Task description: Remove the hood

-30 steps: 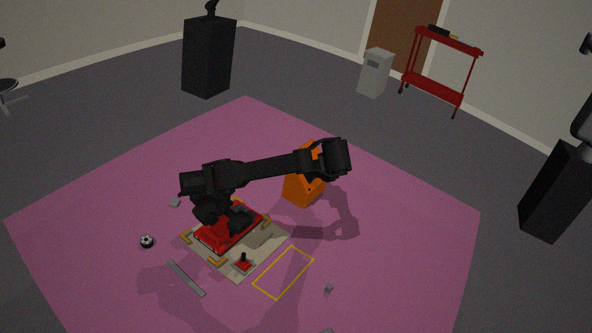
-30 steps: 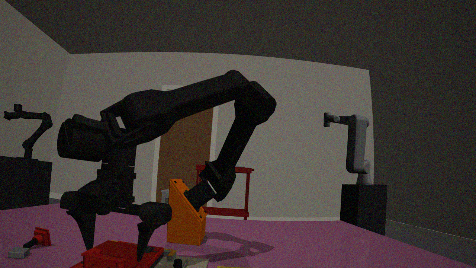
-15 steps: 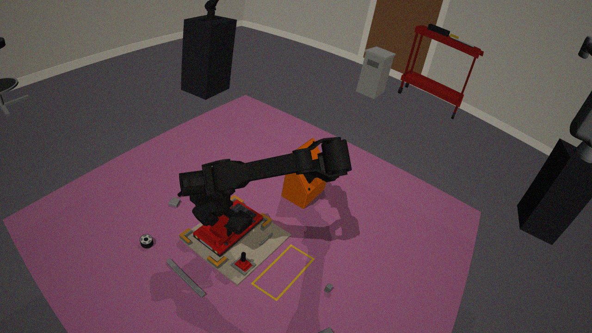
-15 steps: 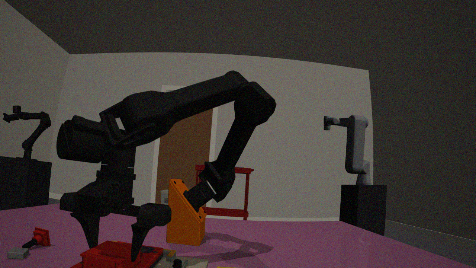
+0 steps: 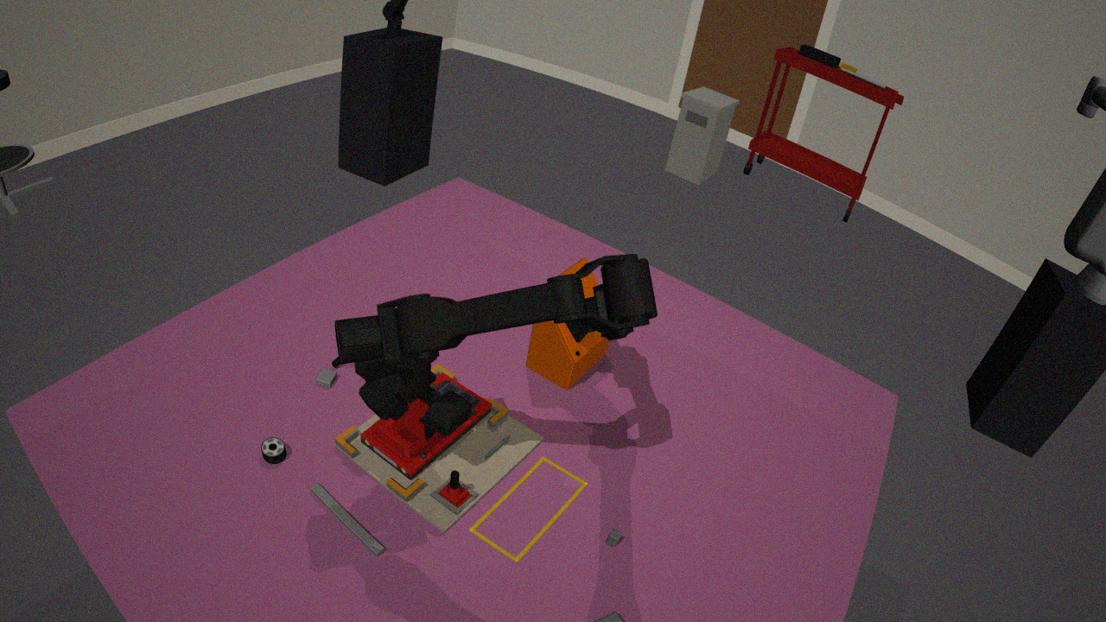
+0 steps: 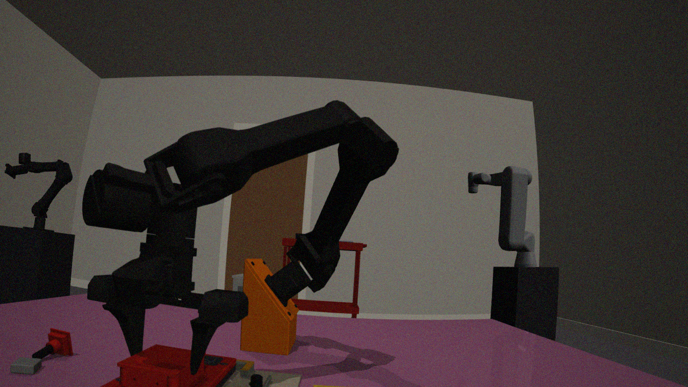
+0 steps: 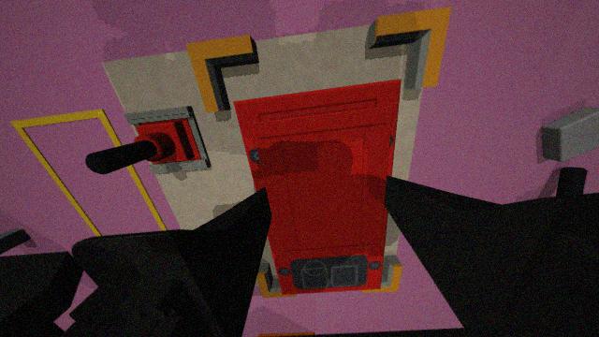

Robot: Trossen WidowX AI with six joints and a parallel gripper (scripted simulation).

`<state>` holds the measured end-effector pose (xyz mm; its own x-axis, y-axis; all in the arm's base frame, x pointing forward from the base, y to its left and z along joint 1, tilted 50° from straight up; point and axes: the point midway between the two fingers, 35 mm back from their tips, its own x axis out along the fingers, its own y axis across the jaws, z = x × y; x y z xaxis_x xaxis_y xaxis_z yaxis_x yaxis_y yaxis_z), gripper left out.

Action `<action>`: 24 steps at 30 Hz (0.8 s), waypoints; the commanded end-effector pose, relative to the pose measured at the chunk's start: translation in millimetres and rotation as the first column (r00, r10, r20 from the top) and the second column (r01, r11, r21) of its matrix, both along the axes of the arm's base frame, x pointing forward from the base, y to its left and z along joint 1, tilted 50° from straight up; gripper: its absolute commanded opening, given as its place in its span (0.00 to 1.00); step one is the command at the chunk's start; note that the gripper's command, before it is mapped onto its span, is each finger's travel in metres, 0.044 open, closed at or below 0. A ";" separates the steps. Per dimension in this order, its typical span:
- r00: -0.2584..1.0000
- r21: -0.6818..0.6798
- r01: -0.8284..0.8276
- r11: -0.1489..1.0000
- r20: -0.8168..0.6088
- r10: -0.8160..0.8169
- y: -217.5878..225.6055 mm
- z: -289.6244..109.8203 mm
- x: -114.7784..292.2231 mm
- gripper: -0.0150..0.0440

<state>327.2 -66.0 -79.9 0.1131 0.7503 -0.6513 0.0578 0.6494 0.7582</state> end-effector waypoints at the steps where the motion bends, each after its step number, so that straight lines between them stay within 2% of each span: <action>1: 1.000 -0.007 -0.003 1.000 0.005 0.003 -3.8 1.7 0.5 0.25; 24: 1.000 -0.007 -0.002 1.000 0.004 0.002 -15.1 11.4 -1.3 0.25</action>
